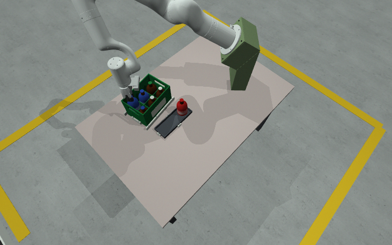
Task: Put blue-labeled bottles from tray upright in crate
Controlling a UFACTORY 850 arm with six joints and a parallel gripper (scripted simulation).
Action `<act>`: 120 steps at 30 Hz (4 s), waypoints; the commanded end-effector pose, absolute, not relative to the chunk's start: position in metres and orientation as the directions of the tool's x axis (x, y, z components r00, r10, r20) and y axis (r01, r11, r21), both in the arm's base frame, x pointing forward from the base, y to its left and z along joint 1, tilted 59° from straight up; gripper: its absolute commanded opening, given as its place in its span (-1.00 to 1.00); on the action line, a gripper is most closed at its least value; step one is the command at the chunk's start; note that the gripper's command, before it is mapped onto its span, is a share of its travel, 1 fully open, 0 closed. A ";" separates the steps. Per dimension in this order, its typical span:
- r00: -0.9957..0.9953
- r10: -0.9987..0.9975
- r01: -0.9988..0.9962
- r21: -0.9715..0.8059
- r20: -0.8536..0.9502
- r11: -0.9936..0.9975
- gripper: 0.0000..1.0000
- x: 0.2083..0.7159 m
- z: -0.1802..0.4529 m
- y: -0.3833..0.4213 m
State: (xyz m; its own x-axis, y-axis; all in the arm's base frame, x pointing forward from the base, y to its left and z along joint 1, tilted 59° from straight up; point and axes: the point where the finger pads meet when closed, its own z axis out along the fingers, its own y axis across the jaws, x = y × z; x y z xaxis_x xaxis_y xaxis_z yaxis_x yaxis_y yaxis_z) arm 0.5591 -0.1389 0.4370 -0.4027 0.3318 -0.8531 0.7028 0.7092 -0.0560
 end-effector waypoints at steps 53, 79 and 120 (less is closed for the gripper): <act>-0.402 0.332 0.702 -0.055 -0.854 0.710 -1.00 0.570 0.428 -0.150; -0.402 0.332 0.702 -0.055 -0.854 0.710 -1.00 0.571 0.428 -0.151; -0.402 0.332 0.702 -0.055 -0.854 0.710 -1.00 0.576 0.423 -0.156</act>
